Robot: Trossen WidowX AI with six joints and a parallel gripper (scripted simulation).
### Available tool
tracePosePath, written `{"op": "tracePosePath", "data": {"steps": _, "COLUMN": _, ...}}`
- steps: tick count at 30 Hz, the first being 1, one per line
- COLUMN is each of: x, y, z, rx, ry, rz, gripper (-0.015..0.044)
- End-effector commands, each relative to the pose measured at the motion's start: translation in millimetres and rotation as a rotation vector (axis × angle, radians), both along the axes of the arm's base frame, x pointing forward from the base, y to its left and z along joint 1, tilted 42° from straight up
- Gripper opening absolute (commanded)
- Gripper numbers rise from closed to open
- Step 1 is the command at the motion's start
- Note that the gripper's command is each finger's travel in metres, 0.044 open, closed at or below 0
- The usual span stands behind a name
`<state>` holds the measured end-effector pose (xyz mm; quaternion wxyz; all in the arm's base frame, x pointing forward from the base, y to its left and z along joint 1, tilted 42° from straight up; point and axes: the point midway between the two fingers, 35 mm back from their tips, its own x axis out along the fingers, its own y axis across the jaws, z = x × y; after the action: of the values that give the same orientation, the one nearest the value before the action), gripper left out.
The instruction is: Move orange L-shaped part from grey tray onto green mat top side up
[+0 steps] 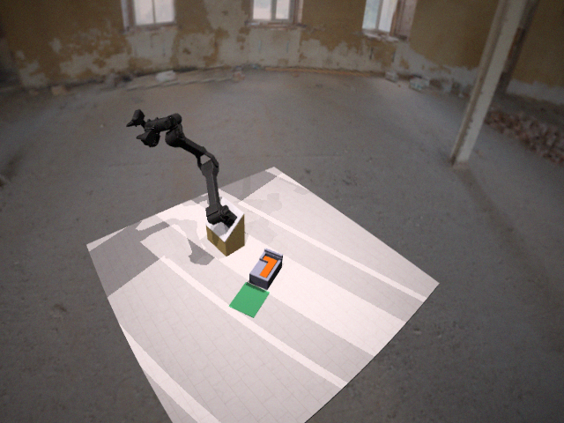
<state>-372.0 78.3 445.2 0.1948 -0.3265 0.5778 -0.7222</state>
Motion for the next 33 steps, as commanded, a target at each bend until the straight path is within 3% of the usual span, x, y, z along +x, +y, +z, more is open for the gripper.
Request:
{"op": "tracePosePath", "data": {"steps": 1, "x": 2, "y": -2, "z": 3, "rx": 0.012, "ry": 0.019, "rz": -0.004, "gripper": 0.0374}}
{"op": "tracePosePath", "data": {"steps": 9, "x": 41, "y": -27, "z": 64, "rx": 0.075, "ry": 0.311, "rz": -0.094, "gripper": 0.018}}
{"op": "tracePosePath", "data": {"steps": 20, "x": 138, "y": -104, "z": 129, "rx": 0.213, "ry": 0.805, "rz": -0.116, "gripper": 0.018}}
{"op": "tracePosePath", "data": {"steps": 33, "x": 225, "y": -132, "z": 161, "rx": 0.175, "ry": 1.152, "rz": -0.191, "gripper": 0.018}}
